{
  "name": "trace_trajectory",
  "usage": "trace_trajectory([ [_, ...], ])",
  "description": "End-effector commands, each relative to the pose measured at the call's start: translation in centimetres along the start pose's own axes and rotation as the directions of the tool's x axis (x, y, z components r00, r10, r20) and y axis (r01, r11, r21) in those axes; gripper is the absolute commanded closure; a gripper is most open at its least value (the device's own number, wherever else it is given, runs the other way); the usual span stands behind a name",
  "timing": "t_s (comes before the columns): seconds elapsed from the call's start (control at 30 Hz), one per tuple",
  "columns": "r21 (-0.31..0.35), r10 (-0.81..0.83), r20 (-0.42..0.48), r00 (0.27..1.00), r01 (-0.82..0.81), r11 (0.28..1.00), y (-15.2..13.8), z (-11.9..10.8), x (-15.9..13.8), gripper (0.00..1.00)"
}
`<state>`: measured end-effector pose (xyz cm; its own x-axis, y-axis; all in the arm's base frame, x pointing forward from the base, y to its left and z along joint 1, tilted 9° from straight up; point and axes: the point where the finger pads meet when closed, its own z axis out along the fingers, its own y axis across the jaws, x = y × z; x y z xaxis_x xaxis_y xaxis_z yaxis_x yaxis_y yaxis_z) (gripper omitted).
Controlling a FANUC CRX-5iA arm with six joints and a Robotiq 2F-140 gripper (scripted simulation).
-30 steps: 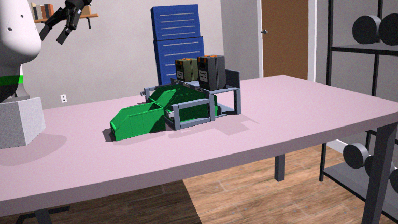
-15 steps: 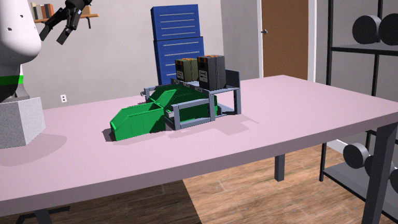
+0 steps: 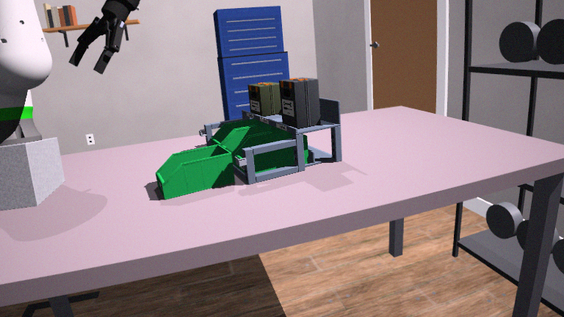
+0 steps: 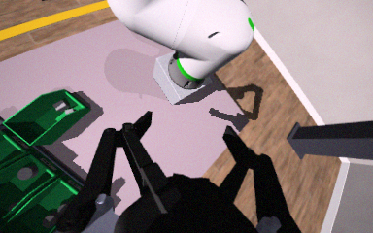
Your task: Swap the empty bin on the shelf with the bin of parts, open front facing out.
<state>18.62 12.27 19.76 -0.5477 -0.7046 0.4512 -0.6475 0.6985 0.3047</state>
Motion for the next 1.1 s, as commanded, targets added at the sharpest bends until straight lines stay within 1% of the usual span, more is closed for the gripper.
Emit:
trace_trajectory([
  [0.0, -0.028, 0.022, 0.078, 0.997, -0.02, 0.999, -1.2, 0.1, -2.6, 0.0],
  [0.17, -0.07, 0.072, 0.215, 0.974, -0.058, 0.996, -4.1, -0.1, -7.0, 0.0],
  [0.3, -0.1, 0.124, 0.336, 0.933, -0.096, 0.99, -7.4, -0.7, -10.6, 0.0],
  [0.37, -0.1, 0.124, 0.336, 0.933, -0.096, 0.99, -7.4, -0.7, -10.6, 0.0],
  [0.53, -0.129, 0.198, 0.486, 0.851, -0.154, 0.98, -12.9, -2.0, -14.6, 0.0],
  [0.57, -0.129, 0.198, 0.486, 0.851, -0.154, 0.98, -12.9, -2.0, -14.6, 0.0],
  [0.67, -0.142, 0.241, 0.567, 0.787, -0.195, 0.97, -16.8, -3.0, -16.4, 0.0],
  [0.7, -0.142, 0.241, 0.567, 0.787, -0.195, 0.97, -16.8, -3.0, -16.4, 0.0],
  [0.8, -0.152, 0.279, 0.638, 0.717, -0.238, 0.959, -20.9, -4.0, -17.6, 0.0],
  [0.83, -0.152, 0.279, 0.638, 0.717, -0.238, 0.959, -20.9, -4.0, -17.6, 0.0],
  [0.87, -0.155, 0.291, 0.66, 0.693, -0.253, 0.955, -22.2, -4.3, -17.9, 0.0],
  [0.93, -0.155, 0.291, 0.66, 0.693, -0.253, 0.955, -22.2, -4.3, -17.9, 0.0],
  [1.07, -0.163, 0.327, 0.731, 0.598, -0.313, 0.936, -27.6, -5.5, -18.4, 0.0],
])
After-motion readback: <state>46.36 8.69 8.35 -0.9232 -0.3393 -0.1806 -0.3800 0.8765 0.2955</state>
